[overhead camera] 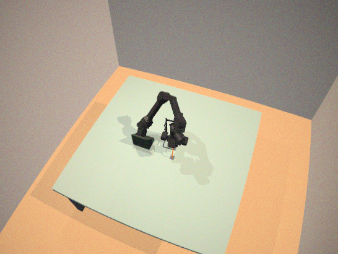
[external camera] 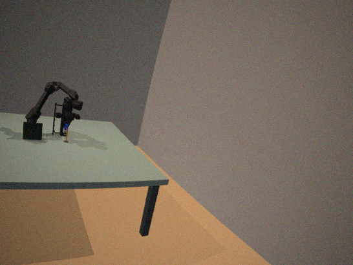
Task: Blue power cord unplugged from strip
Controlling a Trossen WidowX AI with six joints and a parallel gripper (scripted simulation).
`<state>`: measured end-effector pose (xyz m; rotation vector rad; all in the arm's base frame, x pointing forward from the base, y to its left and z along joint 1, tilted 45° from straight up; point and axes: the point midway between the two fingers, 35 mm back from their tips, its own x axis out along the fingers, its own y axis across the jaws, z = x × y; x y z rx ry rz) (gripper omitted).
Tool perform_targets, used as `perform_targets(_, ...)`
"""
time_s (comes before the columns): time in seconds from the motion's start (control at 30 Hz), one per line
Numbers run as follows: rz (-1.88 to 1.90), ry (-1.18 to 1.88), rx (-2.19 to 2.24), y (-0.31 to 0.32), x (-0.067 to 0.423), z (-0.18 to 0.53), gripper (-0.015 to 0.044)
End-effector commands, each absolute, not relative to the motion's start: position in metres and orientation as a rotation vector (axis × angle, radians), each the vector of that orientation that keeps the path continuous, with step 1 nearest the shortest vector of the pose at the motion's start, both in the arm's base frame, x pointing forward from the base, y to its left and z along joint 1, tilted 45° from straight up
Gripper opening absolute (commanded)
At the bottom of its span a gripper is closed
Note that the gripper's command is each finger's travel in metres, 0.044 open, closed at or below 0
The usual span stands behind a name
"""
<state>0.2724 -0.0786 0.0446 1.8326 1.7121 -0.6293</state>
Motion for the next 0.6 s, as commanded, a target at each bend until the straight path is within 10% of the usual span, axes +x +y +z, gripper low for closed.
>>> perform_targets(0.0,-0.691,1.663,1.803,-0.1078,0.2717,0.0251,0.0000)
perform_targets(0.23,-0.691,1.662,1.803,-0.1171,0.2702,0.0185,0.0000)
perform_targets(0.43,-0.684,1.654,1.798,-0.1106,0.2716,0.0248,0.0157)
perform_targets(0.57,-0.684,1.654,1.798,-0.1106,0.2716,0.0248,0.0160)
